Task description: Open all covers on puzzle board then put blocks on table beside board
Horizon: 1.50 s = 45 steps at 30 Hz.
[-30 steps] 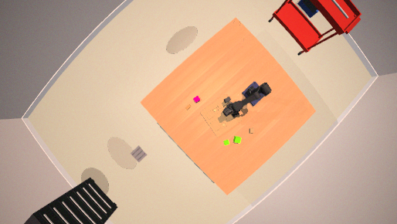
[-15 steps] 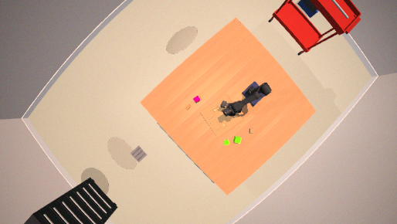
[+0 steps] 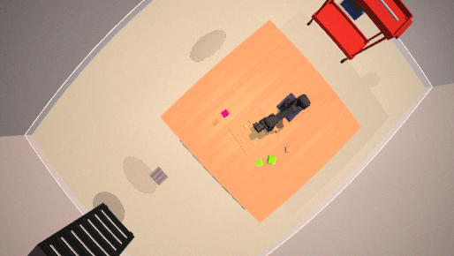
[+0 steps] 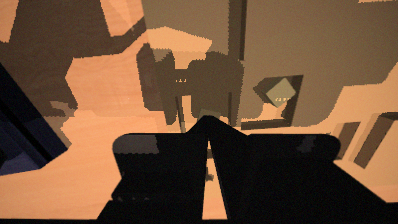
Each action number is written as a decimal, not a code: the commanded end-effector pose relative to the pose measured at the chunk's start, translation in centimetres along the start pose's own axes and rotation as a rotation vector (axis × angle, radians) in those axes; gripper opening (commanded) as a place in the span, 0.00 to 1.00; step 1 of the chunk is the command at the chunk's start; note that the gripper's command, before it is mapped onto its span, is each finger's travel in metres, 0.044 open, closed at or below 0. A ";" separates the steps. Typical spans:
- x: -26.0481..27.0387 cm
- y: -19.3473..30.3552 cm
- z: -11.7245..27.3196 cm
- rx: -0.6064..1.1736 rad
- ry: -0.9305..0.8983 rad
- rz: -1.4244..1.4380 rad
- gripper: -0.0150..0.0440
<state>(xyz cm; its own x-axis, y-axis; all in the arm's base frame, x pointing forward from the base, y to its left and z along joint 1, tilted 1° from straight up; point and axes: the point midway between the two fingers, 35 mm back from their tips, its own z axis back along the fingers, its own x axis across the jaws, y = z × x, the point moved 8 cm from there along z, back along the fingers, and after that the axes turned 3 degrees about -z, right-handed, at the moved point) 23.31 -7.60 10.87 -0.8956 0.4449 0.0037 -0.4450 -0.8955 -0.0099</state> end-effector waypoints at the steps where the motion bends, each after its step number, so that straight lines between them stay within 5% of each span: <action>1: -0.1 0.2 0.6 0.002 -0.002 0.837 0.25; 11: -0.2 0.2 0.7 0.001 -0.003 1.328 0.25; 45: -0.2 0.3 -0.5 0.001 -0.003 1.348 0.25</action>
<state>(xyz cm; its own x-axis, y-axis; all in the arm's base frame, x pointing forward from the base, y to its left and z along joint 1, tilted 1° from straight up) 23.48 -7.98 10.71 -0.6393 -0.7689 -0.0112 0.7689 -0.6393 -0.0010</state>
